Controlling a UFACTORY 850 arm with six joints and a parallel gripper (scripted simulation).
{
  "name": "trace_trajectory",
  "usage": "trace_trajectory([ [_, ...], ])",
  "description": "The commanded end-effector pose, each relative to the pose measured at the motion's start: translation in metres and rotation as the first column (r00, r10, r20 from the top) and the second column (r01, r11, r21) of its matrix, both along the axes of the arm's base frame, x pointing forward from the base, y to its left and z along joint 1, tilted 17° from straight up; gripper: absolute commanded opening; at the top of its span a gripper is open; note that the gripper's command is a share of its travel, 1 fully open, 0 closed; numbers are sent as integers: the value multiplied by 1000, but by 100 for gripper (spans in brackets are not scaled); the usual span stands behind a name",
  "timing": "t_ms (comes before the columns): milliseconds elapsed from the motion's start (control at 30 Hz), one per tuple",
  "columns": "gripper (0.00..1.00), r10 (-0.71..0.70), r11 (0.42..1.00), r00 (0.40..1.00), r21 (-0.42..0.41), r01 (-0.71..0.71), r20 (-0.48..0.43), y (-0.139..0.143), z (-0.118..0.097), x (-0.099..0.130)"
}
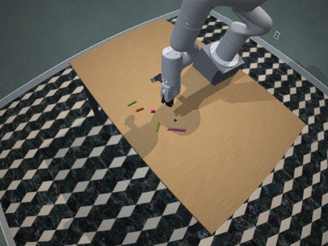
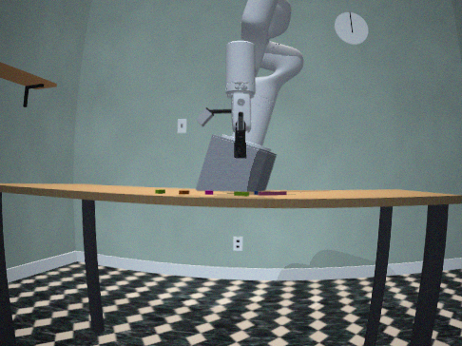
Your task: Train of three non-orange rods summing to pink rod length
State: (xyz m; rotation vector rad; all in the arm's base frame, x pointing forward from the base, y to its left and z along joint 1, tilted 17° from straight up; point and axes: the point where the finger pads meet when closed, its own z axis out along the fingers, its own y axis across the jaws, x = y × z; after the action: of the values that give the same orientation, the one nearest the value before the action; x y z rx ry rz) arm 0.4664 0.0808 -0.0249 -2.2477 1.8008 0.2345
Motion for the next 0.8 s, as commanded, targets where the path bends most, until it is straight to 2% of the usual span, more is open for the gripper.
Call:
trace_trajectory([
  [0, 4, -122, 993, 991, -8, 122, -57, 16, 6, -6],
  [767, 4, -136, 991, 989, -9, 136, -63, 19, 1, -7],
])
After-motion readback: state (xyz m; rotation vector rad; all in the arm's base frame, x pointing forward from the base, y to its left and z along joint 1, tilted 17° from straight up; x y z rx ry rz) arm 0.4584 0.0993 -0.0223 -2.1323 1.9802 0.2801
